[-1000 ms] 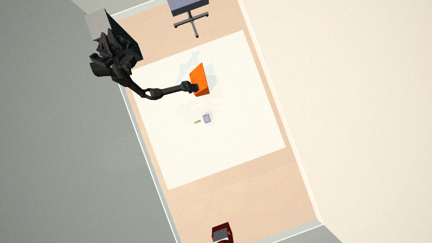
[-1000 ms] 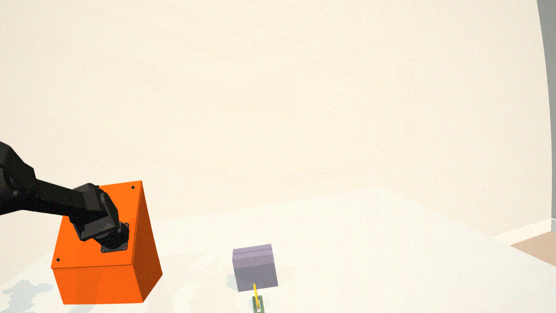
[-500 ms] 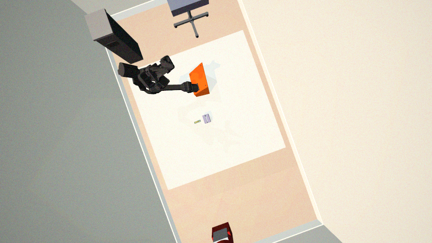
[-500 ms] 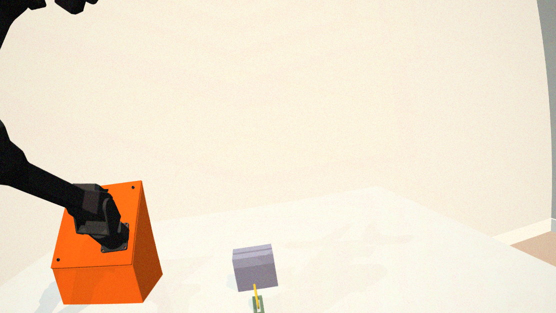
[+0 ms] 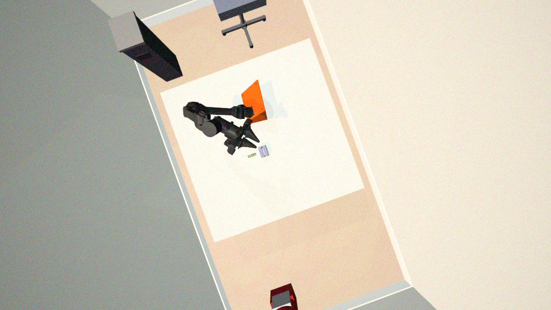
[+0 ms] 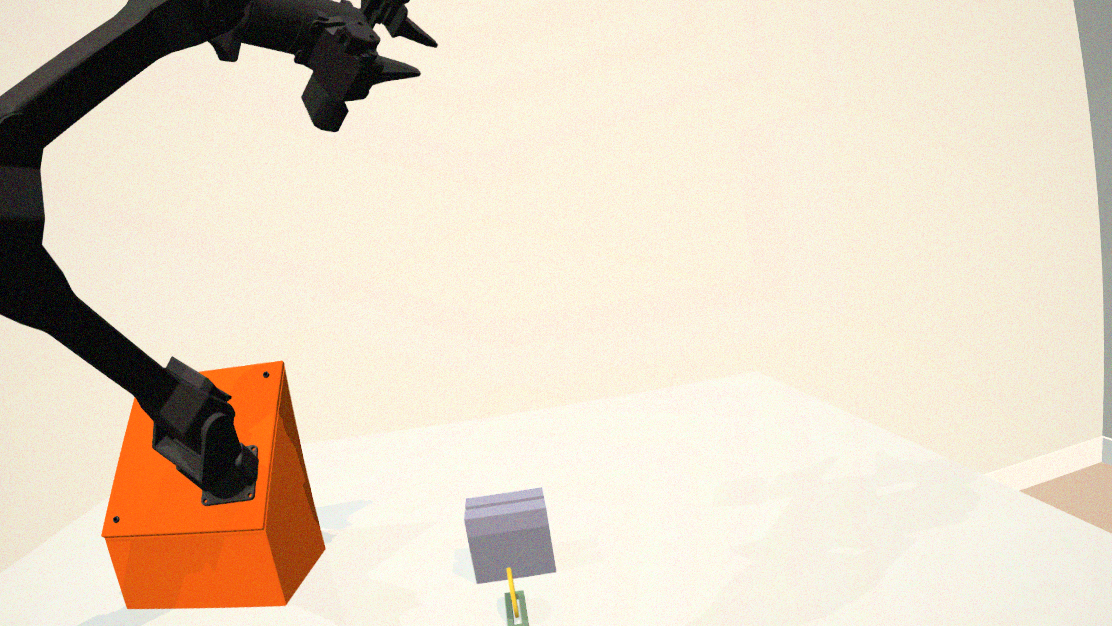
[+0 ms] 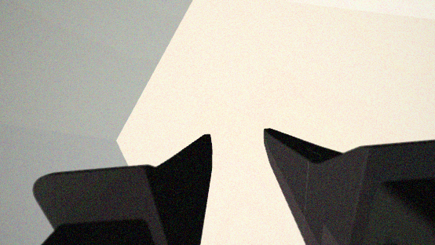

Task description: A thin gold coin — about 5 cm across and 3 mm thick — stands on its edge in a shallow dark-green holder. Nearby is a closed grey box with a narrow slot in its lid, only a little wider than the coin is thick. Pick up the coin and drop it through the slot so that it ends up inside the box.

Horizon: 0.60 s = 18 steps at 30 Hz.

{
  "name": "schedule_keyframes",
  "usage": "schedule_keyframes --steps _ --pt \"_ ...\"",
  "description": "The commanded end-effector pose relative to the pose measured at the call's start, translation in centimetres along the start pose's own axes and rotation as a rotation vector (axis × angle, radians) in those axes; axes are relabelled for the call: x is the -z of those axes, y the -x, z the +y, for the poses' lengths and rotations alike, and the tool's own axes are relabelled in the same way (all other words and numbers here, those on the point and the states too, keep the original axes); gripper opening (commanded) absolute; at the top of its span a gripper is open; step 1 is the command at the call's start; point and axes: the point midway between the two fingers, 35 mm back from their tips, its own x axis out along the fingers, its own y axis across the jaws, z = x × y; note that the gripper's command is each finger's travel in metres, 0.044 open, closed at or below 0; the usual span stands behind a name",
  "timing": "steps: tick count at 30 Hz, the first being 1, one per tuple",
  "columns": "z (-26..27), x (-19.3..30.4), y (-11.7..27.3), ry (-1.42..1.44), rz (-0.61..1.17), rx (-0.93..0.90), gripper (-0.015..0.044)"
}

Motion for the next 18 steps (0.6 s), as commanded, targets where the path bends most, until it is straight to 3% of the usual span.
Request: schedule_keyframes --steps 1,10,18 --pt "-1.6 -6.5 -3.6 0.029 -0.224 0.088 0.0161" --pt "-6.7 -20.4 -7.0 0.081 -0.633 0.357 0.0161" --pt "-13.6 -31.8 -5.2 0.118 -0.919 0.717 0.0161"
